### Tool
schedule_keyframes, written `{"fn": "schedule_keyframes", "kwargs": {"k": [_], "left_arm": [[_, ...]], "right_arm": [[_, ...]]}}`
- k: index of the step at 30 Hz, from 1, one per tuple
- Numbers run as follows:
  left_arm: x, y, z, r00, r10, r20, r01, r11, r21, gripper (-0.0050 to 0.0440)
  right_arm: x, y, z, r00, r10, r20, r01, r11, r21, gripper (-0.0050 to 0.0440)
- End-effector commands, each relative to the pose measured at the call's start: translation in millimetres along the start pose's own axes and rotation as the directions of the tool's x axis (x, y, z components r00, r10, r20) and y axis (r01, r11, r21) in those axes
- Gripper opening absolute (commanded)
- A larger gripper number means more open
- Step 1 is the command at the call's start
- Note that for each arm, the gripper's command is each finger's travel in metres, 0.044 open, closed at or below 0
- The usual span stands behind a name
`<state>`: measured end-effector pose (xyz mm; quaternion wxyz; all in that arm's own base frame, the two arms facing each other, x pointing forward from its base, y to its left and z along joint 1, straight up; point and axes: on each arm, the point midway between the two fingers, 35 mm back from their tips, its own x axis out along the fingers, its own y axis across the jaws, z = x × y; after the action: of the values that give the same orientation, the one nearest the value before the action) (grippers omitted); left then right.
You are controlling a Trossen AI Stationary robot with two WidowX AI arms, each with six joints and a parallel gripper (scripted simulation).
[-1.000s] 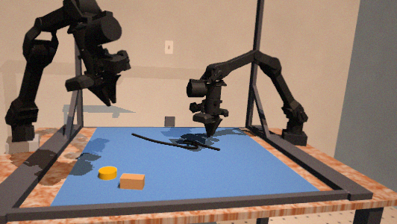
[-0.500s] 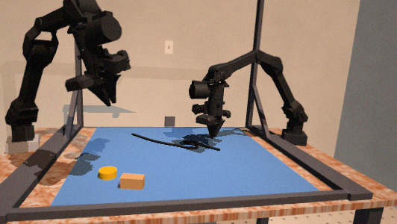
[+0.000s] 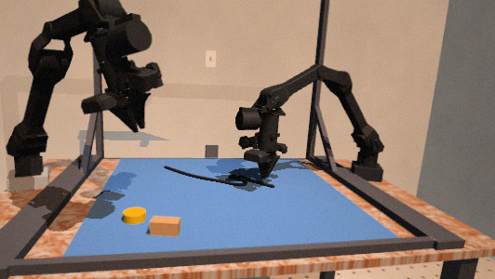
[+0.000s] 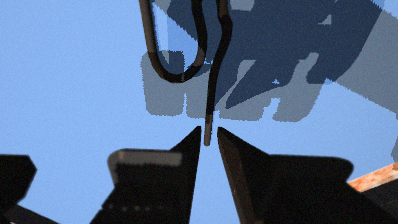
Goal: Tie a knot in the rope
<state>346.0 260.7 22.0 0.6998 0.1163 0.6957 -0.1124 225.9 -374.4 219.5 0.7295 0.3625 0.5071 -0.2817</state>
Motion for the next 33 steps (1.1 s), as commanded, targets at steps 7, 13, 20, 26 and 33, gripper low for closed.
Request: {"fn": "schedule_keyframes", "kwargs": {"k": [7, 13, 20, 26, 33], "left_arm": [[0.7, 3.4, 2.0, 1.0, 0.023, 0.015, -0.023, 1.0, 0.003, 0.0085], [7.9, 3.4, 2.1, 1.0, 0.023, 0.015, -0.023, 1.0, 0.003, 0.0085], [10.9, 3.4, 2.1, 1.0, 0.023, 0.015, -0.023, 1.0, 0.003, 0.0085], [10.9, 3.4, 2.1, 1.0, 0.023, 0.015, -0.023, 1.0, 0.003, 0.0085], [10.9, 3.4, 2.1, 1.0, 0.023, 0.015, -0.023, 1.0, 0.003, 0.0037]], "right_arm": [[-12.5, 4.4, 0.9, 0.999, 0.0, 0.032, 0.001, 1.0, -0.015, 0.0085], [-12.5, 4.4, 0.9, 0.999, 0.0, 0.032, 0.001, 1.0, -0.015, 0.0085], [-12.5, 4.4, 0.9, 0.999, 0.0, 0.032, 0.001, 1.0, -0.015, 0.0085], [-12.5, 4.4, 0.9, 0.999, 0.0, 0.032, 0.001, 1.0, -0.015, 0.0085], [-12.5, 4.4, 0.9, 0.999, 0.0, 0.032, 0.001, 1.0, -0.015, 0.0085]]}}
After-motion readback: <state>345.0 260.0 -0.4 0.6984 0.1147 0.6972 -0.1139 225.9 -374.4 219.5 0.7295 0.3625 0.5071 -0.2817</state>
